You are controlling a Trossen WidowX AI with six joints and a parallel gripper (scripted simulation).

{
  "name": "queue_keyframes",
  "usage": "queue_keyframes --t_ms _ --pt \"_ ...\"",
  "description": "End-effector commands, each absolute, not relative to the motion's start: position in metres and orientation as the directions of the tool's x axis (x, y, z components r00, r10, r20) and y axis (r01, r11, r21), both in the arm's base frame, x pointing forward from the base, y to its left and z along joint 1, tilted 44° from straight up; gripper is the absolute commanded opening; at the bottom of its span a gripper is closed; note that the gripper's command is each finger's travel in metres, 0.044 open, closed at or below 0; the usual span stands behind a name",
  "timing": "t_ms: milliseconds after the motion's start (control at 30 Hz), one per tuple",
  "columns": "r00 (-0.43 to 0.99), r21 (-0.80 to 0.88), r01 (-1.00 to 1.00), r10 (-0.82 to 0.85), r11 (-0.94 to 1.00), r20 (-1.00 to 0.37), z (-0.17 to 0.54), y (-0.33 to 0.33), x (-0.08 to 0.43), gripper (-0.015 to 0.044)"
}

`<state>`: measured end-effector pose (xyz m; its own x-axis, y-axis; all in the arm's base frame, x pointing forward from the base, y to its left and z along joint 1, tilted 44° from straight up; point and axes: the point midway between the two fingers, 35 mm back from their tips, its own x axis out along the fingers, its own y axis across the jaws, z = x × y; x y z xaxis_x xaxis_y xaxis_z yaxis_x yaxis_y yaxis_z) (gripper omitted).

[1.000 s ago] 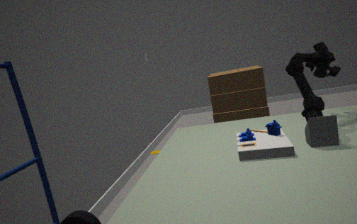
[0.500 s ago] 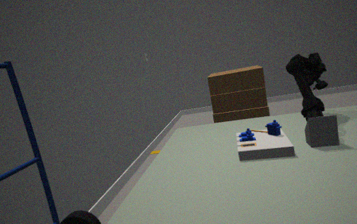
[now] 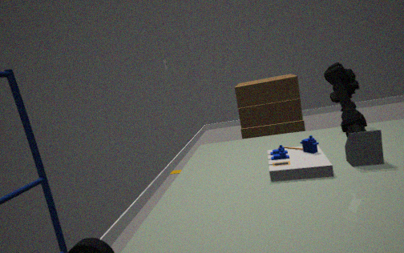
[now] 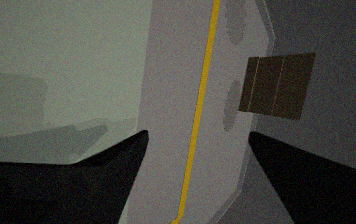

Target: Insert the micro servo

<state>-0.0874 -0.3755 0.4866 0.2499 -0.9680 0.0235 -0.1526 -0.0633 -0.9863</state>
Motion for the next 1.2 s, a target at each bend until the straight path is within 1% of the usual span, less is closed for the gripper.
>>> queue_keyframes --t_ms 0,300,600,867,1167 --pt "0.268 -0.995 -0.093 -0.963 -0.035 0.009 0.481 -0.381 -0.073 0.044" --pt "0.339 -0.984 0.121 -0.937 0.13 -0.082 0.449 -0.396 -0.025 0.044" --pt "0.423 -0.886 0.302 -0.882 0.353 -0.207 0.409 -0.401 0.036 0.044" --pt "0.491 -0.789 0.36 -0.82 0.499 -0.294 0.379 -0.391 0.092 0.044" --pt "0.526 -0.694 0.392 -0.766 0.604 -0.37 0.354 -0.381 0.125 0.044"
